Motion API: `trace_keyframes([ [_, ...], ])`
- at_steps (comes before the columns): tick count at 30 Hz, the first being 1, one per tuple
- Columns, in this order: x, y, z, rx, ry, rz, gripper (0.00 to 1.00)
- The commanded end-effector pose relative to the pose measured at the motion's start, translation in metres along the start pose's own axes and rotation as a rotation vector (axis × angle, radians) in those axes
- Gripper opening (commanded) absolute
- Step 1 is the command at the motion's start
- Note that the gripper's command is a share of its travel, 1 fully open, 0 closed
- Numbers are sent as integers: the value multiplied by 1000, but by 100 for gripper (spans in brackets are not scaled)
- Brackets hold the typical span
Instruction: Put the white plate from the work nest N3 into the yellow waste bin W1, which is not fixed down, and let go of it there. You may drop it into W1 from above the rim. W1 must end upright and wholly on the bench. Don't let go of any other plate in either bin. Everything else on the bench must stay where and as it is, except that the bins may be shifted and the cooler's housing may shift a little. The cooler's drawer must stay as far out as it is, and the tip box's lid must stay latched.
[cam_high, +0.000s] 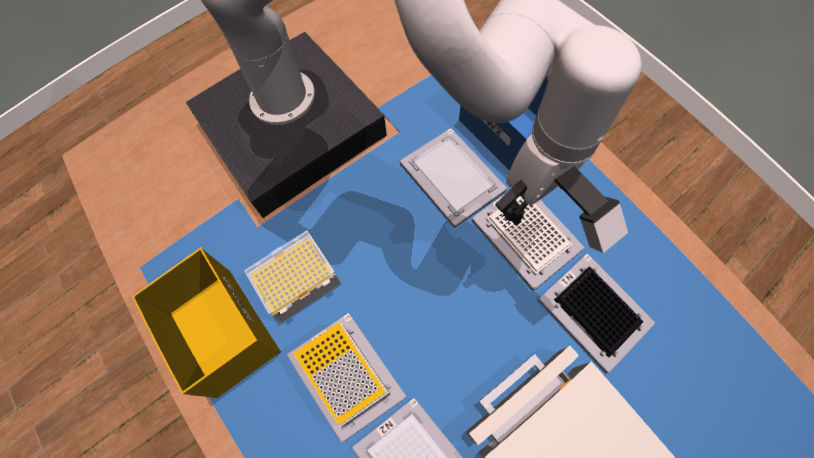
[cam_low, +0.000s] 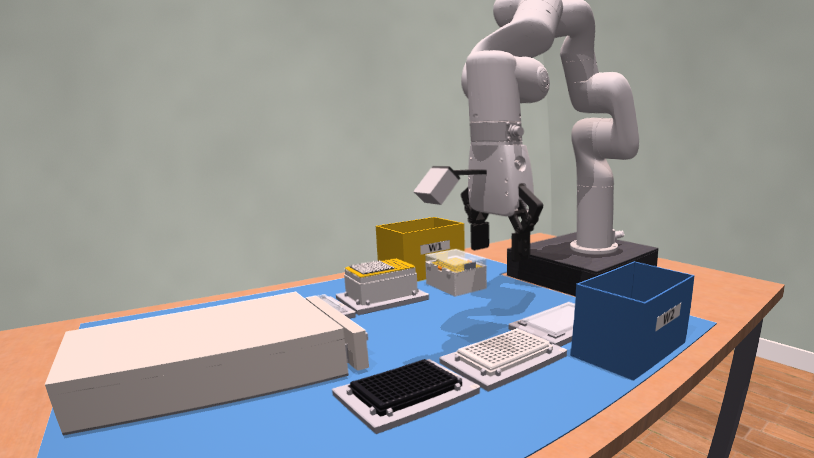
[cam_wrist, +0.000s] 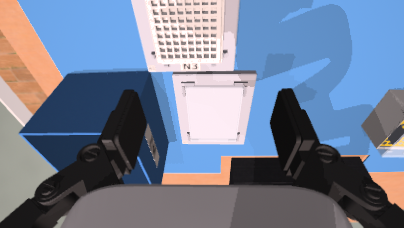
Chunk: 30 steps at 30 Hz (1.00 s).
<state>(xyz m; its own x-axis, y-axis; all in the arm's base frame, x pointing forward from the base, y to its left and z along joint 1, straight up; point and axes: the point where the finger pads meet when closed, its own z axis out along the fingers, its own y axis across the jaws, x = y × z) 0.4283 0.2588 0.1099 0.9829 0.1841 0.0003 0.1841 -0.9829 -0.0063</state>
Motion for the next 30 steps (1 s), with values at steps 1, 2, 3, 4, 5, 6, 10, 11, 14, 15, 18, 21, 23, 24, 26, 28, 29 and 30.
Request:
trace_keyframes([
  [1,6,-19,8,0,3,-1,100],
  [2,8,-24,10,0,3,-1,100],
  [3,8,-27,11,0,3,-1,100],
  [4,8,-27,11,0,3,-1,100],
  [5,8,-27,11,0,3,-1,100],
  [6,8,-27,11,0,3,-1,100],
  [10,8,-27,11,0,3,-1,100],
  [11,8,-27,11,0,3,-1,100],
  [14,8,-27,11,0,3,-1,100],
  [15,8,-27,11,0,3,-1,100],
  [18,8,-27,11,0,3,-1,100],
  [21,8,-27,15,0,3,-1,100],
  [23,8,-27,18,0,3,-1,100],
  [24,8,-27,20,0,3,-1,100],
  [26,8,-27,23,0,3,-1,100],
  [28,8,-27,26,0,3,-1,100],
  [29,8,-27,26,0,3,-1,100],
  [30,8,-27,26,0,3,-1,100],
])
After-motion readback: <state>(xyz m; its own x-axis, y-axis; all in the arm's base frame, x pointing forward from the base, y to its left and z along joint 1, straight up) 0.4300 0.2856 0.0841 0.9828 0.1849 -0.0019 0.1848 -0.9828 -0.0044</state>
